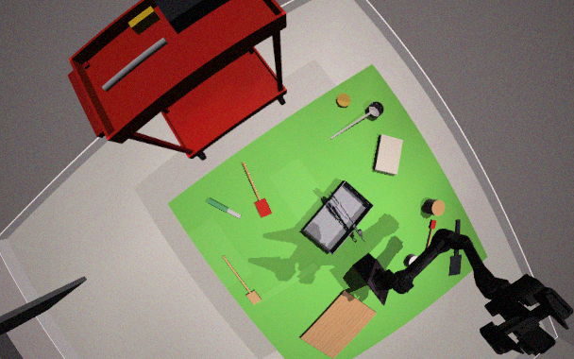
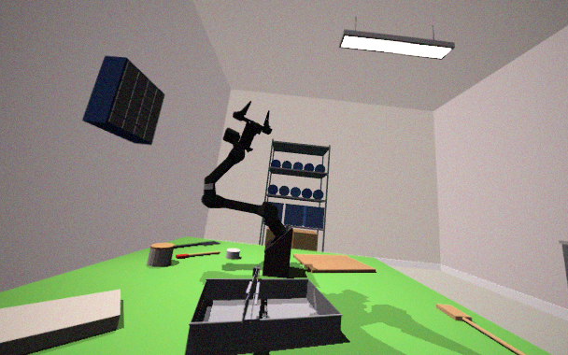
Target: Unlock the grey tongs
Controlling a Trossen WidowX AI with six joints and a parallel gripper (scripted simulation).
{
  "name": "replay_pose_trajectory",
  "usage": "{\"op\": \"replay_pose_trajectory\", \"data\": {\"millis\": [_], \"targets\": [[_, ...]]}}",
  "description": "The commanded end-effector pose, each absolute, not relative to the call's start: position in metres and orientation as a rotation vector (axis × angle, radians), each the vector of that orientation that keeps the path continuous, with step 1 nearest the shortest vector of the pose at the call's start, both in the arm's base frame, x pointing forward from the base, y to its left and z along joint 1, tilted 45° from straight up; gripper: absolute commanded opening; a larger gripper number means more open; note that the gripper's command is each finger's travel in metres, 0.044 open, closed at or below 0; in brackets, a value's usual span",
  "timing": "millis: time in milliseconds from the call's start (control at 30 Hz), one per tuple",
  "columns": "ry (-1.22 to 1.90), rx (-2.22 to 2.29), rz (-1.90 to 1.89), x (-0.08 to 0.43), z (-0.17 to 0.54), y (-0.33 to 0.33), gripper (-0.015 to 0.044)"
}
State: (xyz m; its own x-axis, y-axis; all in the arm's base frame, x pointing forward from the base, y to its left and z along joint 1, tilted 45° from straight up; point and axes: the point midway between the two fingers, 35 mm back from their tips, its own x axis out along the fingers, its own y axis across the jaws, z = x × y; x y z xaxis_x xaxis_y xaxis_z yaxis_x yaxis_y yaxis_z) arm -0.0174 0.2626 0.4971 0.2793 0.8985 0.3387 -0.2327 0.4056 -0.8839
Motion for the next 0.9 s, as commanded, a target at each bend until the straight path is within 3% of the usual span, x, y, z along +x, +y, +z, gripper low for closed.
{"op": "replay_pose_trajectory", "data": {"millis": [0, 467, 867], "targets": [[-0.866, -0.937, 0.869, 0.008, 0.465, 0.297, 0.0440], [-0.294, -1.210, 0.720, 0.151, 0.340, 0.343, 0.0440], [0.383, -1.199, 0.447, 0.288, 0.208, 0.276, 0.0440]]}}
